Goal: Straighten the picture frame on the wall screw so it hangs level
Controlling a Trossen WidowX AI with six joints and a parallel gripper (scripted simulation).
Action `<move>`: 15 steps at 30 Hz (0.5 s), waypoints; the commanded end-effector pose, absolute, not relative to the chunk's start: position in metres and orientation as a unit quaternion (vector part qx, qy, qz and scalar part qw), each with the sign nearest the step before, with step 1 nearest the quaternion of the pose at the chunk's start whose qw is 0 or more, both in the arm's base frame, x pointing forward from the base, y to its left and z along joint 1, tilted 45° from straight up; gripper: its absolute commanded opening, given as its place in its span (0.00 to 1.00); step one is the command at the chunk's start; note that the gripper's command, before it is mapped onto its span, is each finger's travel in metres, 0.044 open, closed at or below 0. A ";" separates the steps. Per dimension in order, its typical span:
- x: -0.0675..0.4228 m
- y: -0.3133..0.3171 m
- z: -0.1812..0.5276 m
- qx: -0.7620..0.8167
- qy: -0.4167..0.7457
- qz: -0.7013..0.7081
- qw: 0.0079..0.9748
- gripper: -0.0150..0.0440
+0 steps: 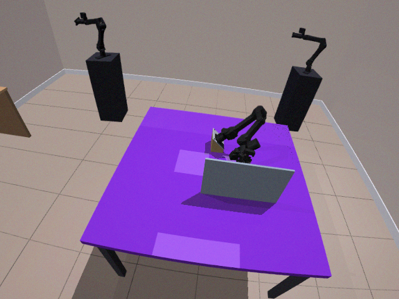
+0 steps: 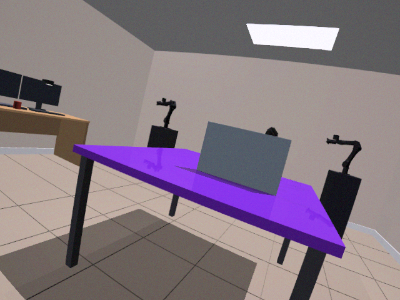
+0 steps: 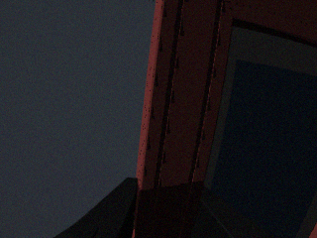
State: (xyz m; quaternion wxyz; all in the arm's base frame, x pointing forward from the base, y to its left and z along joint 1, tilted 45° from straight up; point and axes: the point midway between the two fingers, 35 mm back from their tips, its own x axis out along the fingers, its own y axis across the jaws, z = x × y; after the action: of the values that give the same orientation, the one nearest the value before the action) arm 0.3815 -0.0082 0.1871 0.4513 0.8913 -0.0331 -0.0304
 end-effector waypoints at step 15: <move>0.382 -0.008 0.188 0.891 -0.032 -0.029 0.452 0.25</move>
State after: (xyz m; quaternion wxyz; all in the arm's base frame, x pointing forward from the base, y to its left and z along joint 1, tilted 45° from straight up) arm 0.3816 -0.0084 0.1873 0.4512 0.8913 -0.0330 -0.0300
